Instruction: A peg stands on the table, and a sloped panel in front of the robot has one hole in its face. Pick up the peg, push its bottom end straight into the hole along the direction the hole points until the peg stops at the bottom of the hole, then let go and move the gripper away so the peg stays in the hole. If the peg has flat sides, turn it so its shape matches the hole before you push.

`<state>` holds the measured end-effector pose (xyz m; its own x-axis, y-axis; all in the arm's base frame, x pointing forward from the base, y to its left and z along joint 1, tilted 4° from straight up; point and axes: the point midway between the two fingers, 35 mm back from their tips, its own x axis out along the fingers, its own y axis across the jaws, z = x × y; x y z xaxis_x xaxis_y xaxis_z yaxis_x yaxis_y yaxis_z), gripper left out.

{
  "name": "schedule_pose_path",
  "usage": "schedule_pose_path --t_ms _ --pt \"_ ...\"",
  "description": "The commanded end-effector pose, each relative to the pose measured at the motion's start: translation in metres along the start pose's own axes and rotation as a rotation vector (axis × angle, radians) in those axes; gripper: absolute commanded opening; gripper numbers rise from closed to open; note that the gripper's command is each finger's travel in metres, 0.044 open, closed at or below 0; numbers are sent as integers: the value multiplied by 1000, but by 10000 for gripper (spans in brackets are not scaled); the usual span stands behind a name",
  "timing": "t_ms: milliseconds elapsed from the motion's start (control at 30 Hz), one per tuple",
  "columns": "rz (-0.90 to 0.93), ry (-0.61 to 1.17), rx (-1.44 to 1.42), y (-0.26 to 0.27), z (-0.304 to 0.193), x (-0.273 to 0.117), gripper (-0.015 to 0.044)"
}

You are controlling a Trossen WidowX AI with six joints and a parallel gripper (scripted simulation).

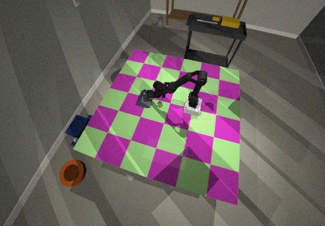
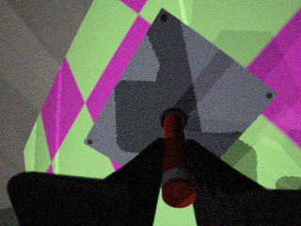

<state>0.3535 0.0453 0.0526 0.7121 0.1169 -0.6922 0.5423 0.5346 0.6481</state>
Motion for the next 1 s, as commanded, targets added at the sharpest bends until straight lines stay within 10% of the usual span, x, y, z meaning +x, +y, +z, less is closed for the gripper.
schedule_pose_path --t_ms 0,967 --pt "2 1 -2 1 0 4 0" --pt "2 1 -2 0 0 20 0"
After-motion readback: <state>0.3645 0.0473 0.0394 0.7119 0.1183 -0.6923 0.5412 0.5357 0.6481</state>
